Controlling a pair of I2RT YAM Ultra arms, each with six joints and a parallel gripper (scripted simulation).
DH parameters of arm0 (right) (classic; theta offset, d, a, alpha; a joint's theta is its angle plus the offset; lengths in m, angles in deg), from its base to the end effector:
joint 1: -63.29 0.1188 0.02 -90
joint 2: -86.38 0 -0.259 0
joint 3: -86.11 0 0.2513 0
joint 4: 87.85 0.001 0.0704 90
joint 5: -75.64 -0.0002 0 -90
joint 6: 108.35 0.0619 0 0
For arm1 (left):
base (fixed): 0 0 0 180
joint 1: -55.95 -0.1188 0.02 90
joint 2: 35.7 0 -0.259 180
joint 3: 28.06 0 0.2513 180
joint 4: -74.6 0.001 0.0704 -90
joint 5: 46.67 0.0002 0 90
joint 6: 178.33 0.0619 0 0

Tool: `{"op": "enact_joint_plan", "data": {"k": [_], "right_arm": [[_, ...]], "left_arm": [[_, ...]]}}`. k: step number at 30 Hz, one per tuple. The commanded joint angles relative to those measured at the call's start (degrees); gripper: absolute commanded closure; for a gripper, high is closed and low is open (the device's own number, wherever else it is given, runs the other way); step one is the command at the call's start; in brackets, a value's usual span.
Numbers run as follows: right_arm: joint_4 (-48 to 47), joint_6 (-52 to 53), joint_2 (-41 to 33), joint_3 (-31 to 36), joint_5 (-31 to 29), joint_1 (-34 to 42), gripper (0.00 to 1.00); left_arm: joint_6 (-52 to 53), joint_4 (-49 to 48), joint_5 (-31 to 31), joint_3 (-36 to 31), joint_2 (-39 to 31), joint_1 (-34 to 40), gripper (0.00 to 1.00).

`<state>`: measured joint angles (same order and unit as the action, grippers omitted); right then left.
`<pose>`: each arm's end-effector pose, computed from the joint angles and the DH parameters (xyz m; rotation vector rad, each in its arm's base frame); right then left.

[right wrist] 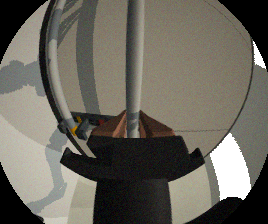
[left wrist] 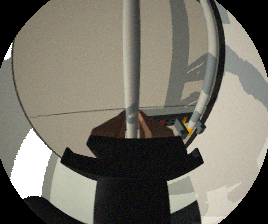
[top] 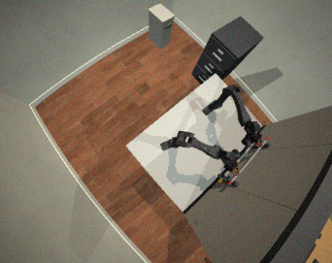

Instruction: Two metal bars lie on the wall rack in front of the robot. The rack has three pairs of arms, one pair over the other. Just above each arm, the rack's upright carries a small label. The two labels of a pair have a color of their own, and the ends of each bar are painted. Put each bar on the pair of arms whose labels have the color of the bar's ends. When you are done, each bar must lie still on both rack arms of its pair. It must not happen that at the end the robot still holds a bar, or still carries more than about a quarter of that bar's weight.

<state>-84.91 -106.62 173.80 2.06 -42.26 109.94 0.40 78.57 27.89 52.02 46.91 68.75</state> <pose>0.2836 0.2597 0.3488 -1.4399 1.0113 -0.9453 0.3617 -0.0643 0.3496 1.2711 1.3224 1.1944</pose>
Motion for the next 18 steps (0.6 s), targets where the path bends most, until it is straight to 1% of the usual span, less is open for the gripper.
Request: {"op": "enact_joint_plan", "data": {"k": [1, 18], "right_arm": [[-3.75, -1.71, -2.98, 0.38, -0.94, 0.63, 1.0], [-4.56, -1.73, -5.39, 3.6, -2.13, 1.8, 1.0]], "left_arm": [[1.11, -3.73, -1.08, -0.31, -3.14, 0.6, 1.0], [1.1, -4.22, -1.81, -3.54, -5.88, 1.34, 1.0]]}}
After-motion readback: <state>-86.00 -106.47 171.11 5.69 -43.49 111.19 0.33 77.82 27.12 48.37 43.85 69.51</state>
